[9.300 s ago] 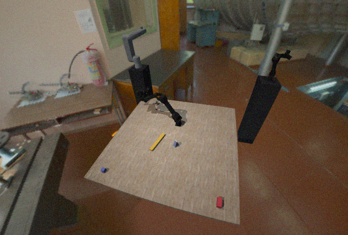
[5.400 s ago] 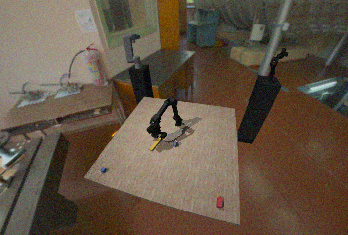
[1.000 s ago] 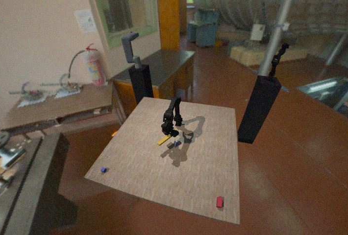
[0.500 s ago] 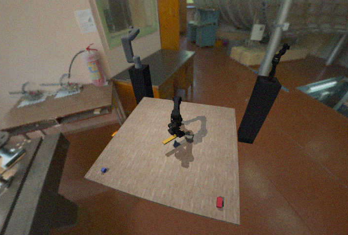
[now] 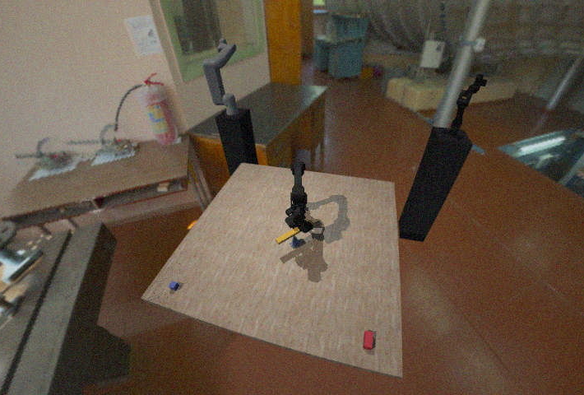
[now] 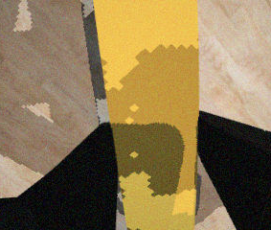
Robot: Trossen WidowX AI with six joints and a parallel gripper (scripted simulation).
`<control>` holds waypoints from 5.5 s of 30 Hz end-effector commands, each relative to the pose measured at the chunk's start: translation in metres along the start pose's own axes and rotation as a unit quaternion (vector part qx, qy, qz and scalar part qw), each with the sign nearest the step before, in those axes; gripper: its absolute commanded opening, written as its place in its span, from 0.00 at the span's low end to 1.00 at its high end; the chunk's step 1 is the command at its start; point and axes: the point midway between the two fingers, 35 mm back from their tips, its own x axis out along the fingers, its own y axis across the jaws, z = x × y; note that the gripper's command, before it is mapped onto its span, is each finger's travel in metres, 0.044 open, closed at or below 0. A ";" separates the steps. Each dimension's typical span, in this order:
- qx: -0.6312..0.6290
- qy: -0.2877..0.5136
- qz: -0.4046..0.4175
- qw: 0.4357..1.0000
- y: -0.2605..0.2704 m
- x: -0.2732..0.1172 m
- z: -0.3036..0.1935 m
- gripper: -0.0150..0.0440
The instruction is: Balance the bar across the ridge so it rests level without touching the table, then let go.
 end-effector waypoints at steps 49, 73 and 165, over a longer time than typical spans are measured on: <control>0.003 0.002 0.000 1.000 0.000 0.035 0.000 0.25; 0.003 0.002 0.000 1.000 0.000 0.037 0.000 0.25; 0.003 0.002 0.000 1.000 -0.001 0.043 -0.001 0.25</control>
